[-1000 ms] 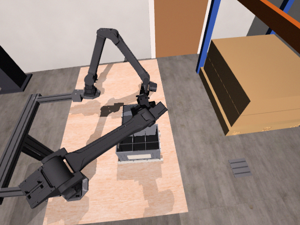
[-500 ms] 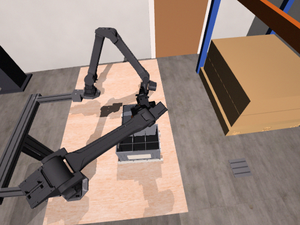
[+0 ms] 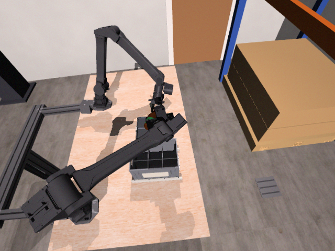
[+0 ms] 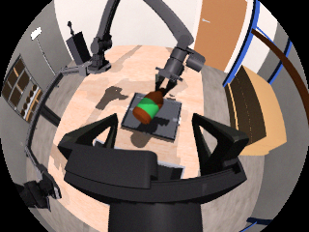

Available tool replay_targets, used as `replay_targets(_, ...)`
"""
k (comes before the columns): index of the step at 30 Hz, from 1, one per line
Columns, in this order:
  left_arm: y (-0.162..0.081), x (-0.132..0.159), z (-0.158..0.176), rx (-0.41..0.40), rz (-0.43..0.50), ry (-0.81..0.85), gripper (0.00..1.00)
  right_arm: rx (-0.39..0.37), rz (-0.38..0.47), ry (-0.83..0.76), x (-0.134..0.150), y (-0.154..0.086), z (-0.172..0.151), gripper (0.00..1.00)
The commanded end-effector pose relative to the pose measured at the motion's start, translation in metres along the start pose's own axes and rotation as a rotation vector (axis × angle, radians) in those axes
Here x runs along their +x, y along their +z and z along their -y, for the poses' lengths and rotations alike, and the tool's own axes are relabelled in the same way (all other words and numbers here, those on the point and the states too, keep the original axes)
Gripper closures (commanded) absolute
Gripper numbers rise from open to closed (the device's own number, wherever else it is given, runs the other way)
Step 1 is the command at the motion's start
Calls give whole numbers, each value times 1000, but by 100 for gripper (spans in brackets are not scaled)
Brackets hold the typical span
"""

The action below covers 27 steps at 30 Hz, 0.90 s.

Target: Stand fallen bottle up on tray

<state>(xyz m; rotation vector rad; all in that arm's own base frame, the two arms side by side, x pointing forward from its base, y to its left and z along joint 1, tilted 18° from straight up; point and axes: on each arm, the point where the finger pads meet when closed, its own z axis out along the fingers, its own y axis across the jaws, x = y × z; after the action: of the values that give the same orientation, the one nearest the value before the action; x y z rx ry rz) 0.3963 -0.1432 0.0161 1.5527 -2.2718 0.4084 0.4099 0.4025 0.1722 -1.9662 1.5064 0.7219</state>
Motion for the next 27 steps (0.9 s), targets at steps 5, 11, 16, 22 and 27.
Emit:
replay_targets(5,-2,58,-5,27,-5,38,72,-1,2,-12,-1,2,2,0)
replay_targets(11,-4,57,-4,45,7,132,72,-1,2,-12,-1,2,2,0)
replay_targets(16,4,63,-8,58,39,295,72,-1,2,-12,-1,2,2,0)
replay_targets(22,3,69,5,141,167,596,72,-1,2,-12,-1,2,2,0)
replay_targets(27,2,75,11,187,264,808,72,-1,2,-12,-1,2,2,0)
